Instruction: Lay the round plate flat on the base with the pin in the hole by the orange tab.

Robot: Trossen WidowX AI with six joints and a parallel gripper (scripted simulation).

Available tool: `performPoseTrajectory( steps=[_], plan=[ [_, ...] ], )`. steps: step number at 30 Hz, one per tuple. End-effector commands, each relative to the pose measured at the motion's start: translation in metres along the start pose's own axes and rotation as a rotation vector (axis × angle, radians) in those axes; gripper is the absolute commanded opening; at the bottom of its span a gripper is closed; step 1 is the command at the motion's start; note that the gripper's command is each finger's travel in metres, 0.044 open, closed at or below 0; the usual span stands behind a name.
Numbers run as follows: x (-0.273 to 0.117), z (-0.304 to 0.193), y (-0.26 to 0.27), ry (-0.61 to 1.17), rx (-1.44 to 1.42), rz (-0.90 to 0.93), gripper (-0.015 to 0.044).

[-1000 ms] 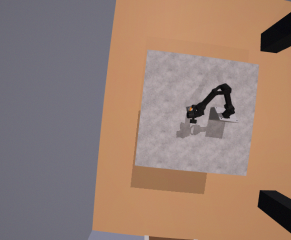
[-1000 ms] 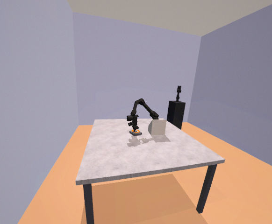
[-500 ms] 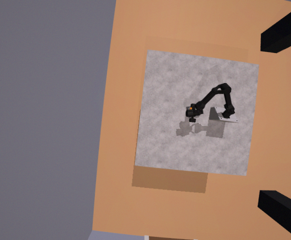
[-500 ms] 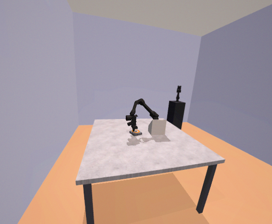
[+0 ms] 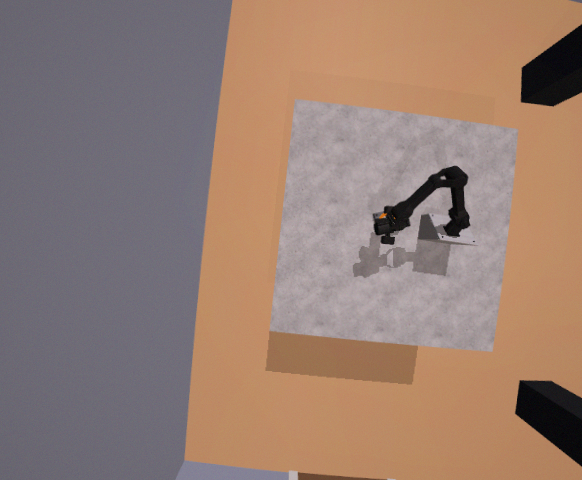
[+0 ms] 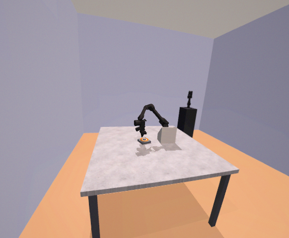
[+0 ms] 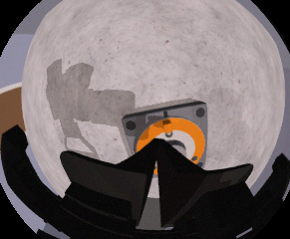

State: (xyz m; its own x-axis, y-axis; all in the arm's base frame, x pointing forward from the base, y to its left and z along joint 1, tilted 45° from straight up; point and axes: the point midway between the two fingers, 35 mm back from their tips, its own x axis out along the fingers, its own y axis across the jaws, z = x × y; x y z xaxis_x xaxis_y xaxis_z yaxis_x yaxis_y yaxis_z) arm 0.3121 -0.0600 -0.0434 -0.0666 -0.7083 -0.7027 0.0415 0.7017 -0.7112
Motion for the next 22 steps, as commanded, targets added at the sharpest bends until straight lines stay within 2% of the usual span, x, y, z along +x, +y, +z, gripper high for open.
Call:
performPoseTrajectory(
  steps=[1,22],
  plan=[
    [-0.0149,-0.0004,-0.0006,-0.01,0.013,0.008,0.0],
    [-0.0073,0.0,0.0005,-0.008,0.001,0.001,0.0]
  ],
)
